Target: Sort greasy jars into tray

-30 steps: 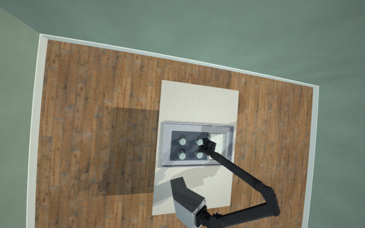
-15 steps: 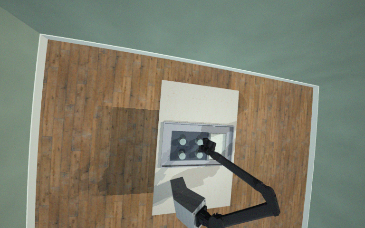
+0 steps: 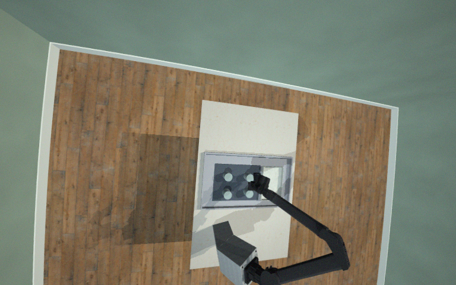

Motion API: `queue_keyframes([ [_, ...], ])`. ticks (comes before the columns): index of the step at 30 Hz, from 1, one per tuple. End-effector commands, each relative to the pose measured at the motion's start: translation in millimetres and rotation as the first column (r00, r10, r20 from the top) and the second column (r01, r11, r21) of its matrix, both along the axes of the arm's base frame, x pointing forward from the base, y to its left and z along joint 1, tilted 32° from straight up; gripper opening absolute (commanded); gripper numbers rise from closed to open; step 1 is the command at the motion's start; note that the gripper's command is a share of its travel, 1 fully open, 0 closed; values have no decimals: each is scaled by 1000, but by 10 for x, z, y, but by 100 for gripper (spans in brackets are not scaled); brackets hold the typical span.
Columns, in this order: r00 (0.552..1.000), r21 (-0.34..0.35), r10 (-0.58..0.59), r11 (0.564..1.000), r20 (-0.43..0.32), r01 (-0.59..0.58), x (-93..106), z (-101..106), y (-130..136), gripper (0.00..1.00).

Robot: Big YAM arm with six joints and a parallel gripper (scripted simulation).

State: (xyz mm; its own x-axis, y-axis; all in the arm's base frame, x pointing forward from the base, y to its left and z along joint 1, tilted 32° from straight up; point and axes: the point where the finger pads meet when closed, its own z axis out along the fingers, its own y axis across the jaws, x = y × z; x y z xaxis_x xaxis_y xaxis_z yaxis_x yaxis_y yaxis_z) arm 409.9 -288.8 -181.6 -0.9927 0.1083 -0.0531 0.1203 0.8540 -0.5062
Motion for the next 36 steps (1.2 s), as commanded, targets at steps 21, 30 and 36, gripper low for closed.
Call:
queue_keyframes([
  [21, 998, -21, 12, 1000, 62, -10, 405, 39, -50, 0],
  [30, 998, -21, 12, 1000, 62, -10, 417, 41, -51, 0],
  [36, 998, -21, 12, 1000, 62, -10, 425, 42, -52, 0],
])
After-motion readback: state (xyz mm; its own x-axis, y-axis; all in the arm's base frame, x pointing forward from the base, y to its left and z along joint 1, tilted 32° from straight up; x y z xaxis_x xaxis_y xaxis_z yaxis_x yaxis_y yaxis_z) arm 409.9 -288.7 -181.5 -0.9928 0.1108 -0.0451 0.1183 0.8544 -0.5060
